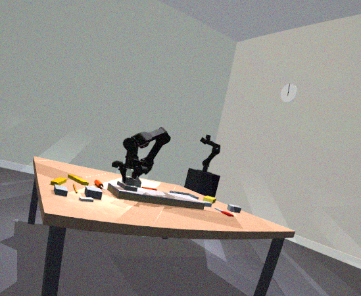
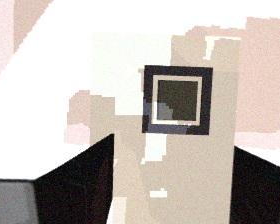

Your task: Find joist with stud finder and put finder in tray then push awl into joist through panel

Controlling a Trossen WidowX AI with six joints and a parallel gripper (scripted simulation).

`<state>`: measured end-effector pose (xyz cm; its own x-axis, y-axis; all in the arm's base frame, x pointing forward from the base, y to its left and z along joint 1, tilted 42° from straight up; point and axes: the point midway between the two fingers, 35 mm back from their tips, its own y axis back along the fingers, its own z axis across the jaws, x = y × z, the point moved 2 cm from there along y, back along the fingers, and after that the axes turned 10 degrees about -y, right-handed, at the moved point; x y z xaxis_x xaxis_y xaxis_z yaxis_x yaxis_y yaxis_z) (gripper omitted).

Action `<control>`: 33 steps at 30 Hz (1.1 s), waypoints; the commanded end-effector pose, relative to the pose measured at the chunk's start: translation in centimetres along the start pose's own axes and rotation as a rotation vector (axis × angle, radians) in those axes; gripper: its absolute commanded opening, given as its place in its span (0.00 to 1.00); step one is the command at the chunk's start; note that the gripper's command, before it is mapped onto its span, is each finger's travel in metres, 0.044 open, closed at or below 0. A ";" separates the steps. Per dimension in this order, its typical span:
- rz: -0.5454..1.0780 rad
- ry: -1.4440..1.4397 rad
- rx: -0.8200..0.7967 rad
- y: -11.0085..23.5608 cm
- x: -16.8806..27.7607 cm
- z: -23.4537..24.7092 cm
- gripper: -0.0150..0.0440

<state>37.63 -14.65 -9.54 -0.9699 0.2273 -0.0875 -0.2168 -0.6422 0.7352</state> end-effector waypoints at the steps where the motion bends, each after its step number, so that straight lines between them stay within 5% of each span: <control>1: 0.001 -0.003 -0.009 -0.1 0.2 1.1 0.25; 33: 0.002 -0.004 -0.012 -0.1 1.2 6.6 0.25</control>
<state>37.33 -10.33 -5.90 -0.9695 0.2303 -0.0836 -0.2165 -0.6455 0.7324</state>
